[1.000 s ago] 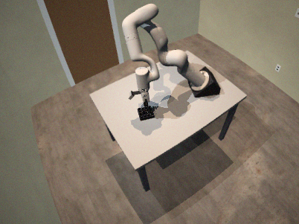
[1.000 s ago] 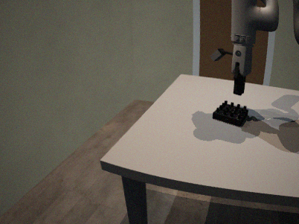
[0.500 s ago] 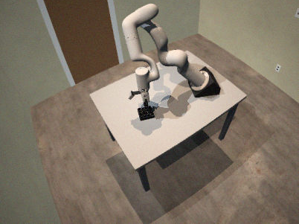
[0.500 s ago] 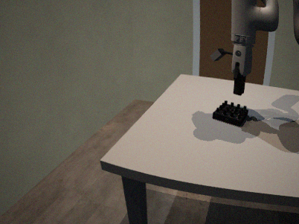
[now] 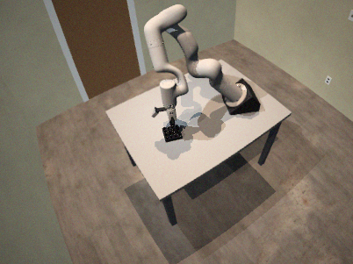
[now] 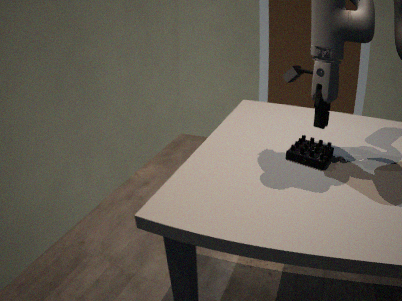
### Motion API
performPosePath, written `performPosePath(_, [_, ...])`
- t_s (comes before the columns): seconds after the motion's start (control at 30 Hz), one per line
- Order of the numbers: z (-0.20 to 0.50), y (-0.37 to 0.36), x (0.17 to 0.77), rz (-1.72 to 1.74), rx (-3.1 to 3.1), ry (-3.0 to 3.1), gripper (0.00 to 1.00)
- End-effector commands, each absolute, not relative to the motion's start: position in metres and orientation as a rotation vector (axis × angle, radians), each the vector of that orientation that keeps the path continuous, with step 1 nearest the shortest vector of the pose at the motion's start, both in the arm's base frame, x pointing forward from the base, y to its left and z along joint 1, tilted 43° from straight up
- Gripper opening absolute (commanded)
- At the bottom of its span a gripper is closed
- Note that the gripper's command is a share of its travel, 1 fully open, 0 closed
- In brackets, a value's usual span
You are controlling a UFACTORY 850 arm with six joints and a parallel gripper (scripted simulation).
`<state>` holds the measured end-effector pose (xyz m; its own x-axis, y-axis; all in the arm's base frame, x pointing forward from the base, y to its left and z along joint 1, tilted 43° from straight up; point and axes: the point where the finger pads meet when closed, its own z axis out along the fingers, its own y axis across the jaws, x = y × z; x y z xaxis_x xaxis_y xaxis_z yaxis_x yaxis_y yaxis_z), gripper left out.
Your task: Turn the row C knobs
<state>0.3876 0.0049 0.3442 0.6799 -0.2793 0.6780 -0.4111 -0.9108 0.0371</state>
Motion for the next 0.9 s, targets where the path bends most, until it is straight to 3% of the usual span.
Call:
performPosePath(0.0, [0.344,0.005,0.388,1.048,2.705,-0.562,0.19])
performPosePath(0.87, [0.323,-0.003,0.405,1.048,2.704,-0.562,0.19])
